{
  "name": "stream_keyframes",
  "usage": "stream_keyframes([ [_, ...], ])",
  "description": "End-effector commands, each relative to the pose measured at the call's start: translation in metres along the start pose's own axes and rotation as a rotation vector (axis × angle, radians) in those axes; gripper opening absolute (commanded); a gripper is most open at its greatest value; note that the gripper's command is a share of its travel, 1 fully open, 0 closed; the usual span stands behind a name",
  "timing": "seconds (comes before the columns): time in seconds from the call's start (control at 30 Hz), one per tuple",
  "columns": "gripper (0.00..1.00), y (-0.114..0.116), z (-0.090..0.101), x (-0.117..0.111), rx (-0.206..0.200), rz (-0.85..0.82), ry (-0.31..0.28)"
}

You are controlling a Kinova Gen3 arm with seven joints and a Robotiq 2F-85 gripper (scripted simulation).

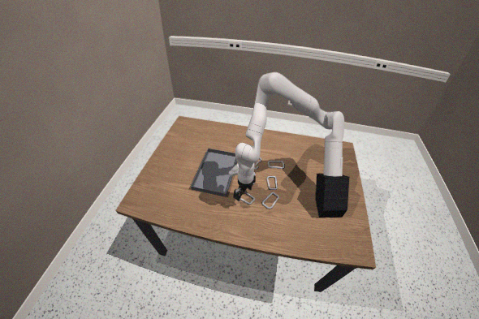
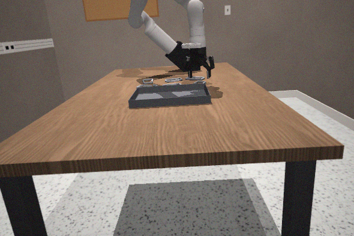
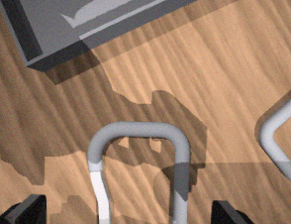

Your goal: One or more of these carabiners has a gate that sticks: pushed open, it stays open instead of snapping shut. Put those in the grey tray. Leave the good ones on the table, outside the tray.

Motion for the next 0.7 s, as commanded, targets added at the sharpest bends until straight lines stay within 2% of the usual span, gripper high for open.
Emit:
stream_keyframes([
  [0.0, 1.0, 0.0016, -0.0204, 0.0007, 0.004, 0.0, 0.0],
  [0.67, 1.0, 0.0017, -0.0249, 0.0005, 0.003, 0.0, 0.0],
])
Point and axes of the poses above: the point where the finger pads meet when closed, its own z axis back along the fingers, its own y axis across the jaws, x = y × z, the point moved 9 cm from there along z, back along the fingers, and after that the axes turned 8 degrees about -z, right-handed, at the moved point
